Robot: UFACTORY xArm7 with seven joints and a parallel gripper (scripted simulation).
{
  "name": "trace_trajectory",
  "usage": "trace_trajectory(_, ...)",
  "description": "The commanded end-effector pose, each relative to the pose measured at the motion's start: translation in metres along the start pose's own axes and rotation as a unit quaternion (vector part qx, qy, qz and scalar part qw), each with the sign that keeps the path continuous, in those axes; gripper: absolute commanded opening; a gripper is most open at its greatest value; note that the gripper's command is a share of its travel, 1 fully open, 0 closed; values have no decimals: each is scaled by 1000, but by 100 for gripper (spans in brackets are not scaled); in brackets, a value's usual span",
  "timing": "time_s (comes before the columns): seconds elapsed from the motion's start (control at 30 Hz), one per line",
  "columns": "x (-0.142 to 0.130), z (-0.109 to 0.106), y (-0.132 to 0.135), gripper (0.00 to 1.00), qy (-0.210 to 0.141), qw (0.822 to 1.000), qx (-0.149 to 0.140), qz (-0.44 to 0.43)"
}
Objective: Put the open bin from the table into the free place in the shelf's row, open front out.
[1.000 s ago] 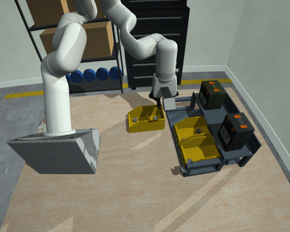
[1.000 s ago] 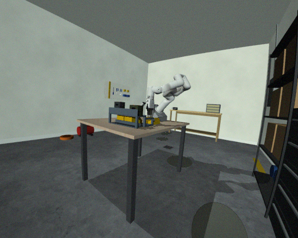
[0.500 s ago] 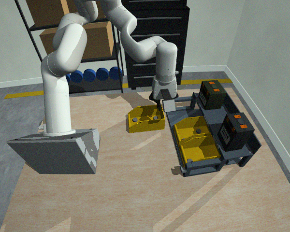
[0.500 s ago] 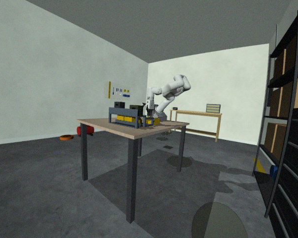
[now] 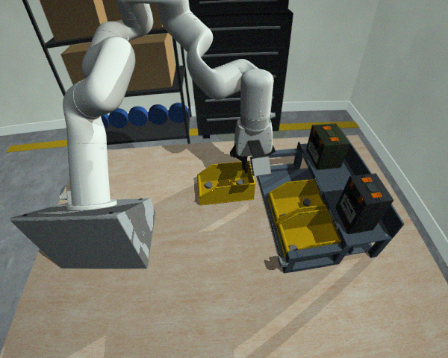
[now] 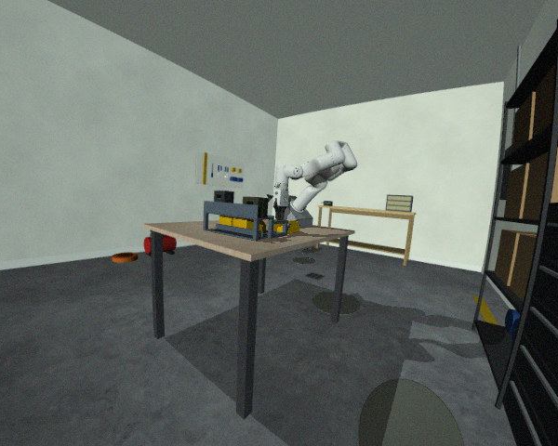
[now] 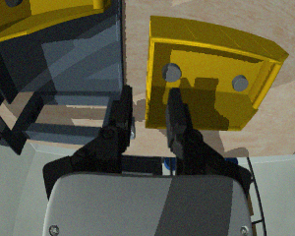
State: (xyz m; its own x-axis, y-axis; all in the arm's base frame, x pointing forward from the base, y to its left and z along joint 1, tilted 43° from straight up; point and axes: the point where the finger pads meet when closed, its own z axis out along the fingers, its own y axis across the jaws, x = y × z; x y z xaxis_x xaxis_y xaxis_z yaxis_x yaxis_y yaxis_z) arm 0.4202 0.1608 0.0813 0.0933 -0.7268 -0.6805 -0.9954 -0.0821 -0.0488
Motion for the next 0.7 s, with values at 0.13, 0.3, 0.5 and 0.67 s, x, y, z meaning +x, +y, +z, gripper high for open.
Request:
trace_trajectory(0.13, 1, -2, -2, 33, 0, 1000, 3, 0)
trace_trajectory(0.3, 1, 4, -2, 33, 0, 1000, 3, 0)
trace_trajectory(0.5, 1, 8, -2, 33, 0, 1000, 3, 0)
trace_trajectory(0.67, 1, 8, -2, 33, 0, 1000, 3, 0)
